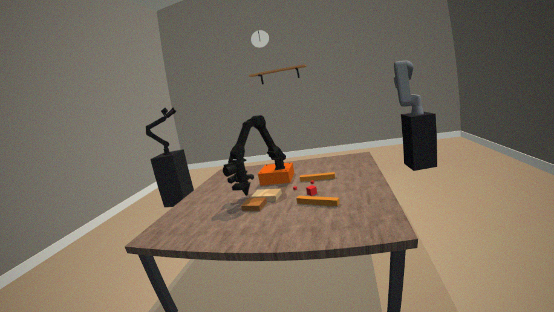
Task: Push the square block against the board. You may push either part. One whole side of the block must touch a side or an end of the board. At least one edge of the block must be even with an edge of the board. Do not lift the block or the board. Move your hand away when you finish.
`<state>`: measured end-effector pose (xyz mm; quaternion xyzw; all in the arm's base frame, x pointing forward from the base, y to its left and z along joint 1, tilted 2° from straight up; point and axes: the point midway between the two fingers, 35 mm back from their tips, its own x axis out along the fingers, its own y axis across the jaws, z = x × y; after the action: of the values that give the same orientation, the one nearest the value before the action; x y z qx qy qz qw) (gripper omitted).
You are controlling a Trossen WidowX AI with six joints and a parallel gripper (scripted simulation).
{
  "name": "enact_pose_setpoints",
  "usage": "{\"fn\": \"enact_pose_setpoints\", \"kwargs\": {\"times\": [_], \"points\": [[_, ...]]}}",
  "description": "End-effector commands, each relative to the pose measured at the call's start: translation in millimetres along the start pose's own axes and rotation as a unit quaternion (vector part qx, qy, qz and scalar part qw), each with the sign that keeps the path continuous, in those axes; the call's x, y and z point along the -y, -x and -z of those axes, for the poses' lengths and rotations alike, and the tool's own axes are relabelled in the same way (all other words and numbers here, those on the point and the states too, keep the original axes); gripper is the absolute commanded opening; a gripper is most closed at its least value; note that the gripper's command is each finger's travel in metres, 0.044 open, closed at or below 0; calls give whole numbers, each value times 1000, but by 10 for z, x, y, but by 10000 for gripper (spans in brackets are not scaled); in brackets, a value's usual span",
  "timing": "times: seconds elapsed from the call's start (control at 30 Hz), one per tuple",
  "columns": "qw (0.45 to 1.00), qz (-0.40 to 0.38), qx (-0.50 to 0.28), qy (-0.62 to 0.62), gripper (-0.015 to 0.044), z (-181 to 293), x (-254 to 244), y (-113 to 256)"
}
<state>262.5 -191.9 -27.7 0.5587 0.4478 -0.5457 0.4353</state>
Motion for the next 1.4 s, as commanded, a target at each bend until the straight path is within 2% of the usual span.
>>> {"fn": "enact_pose_setpoints", "kwargs": {"times": [0.0,0.3,0.7,1.03,1.37], "points": [[1000,-11,4,2,0,-11,-42,428],[1000,-12,6,11,0,-4,-66,408],[977,-12,7,214,0,302,-160,417],[925,-11,8,379,0,566,-216,423],[847,-10,9,532,0,834,-249,430]]}}
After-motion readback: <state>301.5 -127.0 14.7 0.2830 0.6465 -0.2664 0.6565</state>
